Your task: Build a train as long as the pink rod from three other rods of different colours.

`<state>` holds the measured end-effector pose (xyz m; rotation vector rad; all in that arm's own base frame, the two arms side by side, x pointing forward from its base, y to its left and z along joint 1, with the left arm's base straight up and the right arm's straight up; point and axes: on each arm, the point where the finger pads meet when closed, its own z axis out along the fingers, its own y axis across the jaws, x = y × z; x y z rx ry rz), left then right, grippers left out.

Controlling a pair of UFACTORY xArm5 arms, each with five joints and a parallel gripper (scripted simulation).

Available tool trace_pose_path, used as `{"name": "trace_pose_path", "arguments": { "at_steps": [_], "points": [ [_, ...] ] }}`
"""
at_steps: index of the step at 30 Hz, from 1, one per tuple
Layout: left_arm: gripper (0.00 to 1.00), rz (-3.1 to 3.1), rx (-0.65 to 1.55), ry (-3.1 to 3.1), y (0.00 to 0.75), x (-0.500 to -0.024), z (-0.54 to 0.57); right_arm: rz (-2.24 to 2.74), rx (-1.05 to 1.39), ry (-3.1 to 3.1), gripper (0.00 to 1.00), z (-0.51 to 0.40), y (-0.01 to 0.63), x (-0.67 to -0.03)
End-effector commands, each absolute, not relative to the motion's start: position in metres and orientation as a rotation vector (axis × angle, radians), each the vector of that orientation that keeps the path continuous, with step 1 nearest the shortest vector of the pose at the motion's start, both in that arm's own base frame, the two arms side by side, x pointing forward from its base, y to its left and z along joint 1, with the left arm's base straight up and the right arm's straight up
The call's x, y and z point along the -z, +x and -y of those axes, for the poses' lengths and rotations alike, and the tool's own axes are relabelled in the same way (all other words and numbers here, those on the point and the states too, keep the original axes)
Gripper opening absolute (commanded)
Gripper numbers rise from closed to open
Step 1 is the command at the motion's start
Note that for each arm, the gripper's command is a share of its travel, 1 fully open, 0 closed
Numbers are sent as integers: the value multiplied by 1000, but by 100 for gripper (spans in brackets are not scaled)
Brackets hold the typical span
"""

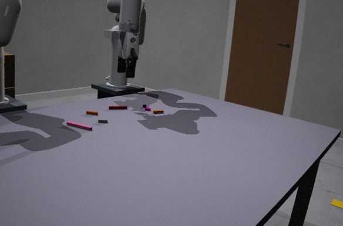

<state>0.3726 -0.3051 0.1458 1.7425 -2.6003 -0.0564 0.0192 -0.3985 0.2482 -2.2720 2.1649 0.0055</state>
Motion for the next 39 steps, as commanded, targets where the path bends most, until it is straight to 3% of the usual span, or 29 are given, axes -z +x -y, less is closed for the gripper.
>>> {"name": "trace_pose_path", "arguments": {
  "at_steps": [1,11,39],
  "points": [
    [100,2462,-7,1952,350,-122,283,-2167,0,-2274,100,400,19,-250],
    [100,2223,-6,2220,307,-83,242,-2167,0,-2274,100,400,19,-250],
    [100,2222,-6,2222,307,-82,242,-2167,0,-2274,100,400,19,-250]
  ]
}}
